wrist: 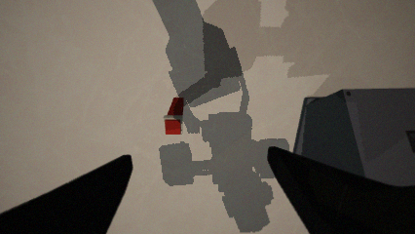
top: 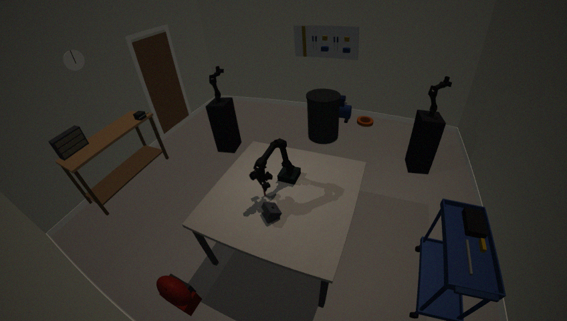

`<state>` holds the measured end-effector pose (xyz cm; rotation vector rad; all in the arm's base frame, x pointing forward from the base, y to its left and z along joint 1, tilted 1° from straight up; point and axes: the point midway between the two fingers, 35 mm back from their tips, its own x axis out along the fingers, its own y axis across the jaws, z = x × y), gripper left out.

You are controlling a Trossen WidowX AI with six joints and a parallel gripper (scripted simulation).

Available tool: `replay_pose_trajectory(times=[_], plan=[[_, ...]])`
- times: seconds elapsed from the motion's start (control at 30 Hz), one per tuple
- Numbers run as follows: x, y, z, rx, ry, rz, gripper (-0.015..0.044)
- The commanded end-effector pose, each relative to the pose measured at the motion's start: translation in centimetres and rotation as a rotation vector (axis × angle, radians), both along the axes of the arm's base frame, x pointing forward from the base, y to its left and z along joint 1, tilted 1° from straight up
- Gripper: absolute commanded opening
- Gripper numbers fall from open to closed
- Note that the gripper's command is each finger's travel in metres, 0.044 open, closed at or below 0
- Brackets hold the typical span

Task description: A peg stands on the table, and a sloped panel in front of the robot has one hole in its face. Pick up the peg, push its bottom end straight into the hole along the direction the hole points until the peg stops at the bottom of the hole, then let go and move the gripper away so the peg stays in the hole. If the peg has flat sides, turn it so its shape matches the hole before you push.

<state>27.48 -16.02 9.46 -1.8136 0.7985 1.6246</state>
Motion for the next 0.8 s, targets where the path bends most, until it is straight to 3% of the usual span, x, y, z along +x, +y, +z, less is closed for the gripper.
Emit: replay_pose_trajectory(times=[0.0, 0.77], plan=[[-1.5, -0.7, -1.0, 0.025, 0.035, -0.037, 0.044], [-1.7, -1.1, -3.7, 0.031, 0.043, -0.052, 0.044]])
